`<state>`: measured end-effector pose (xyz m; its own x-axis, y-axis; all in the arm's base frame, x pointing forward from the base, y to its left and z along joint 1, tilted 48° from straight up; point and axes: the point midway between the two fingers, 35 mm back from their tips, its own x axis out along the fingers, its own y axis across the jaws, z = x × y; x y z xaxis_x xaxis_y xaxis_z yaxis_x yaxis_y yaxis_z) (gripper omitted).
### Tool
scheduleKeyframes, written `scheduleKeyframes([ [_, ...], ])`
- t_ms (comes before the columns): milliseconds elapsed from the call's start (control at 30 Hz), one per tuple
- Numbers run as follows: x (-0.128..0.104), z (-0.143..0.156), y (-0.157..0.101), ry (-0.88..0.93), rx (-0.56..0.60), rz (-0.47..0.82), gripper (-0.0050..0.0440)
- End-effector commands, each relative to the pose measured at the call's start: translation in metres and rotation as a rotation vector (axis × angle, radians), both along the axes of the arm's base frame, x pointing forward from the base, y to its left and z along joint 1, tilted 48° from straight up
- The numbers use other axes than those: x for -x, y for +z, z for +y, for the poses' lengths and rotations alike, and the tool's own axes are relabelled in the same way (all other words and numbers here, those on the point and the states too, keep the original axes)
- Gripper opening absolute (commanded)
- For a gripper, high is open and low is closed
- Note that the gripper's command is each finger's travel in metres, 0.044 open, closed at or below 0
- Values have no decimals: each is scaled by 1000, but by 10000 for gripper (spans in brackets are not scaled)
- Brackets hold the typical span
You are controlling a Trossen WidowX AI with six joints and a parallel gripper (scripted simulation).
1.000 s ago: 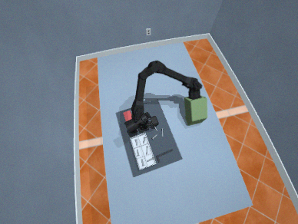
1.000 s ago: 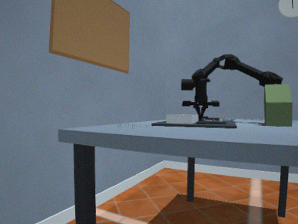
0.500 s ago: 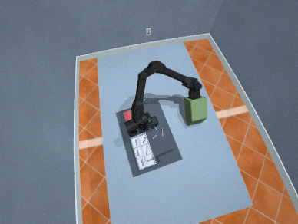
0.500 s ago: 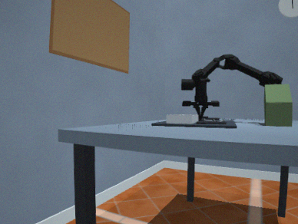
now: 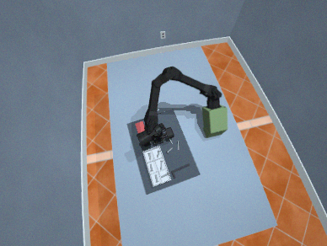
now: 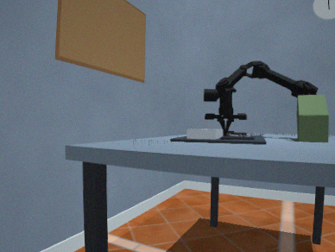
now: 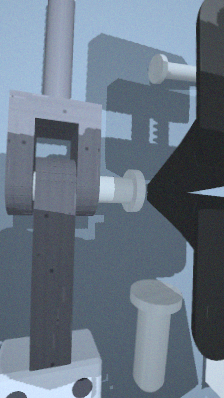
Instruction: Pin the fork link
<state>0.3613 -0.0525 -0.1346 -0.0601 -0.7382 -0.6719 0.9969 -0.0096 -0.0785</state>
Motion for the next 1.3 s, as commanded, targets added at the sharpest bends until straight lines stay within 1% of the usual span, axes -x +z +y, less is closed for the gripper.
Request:
scheduleKeyframes([
  [0, -3, 1, 4, 5, 2, -12, -50],
  [767, -3, 1, 4, 5, 2, -12, -50],
  [1267, -6, -1, 11, 5, 1, -23, -50],
])
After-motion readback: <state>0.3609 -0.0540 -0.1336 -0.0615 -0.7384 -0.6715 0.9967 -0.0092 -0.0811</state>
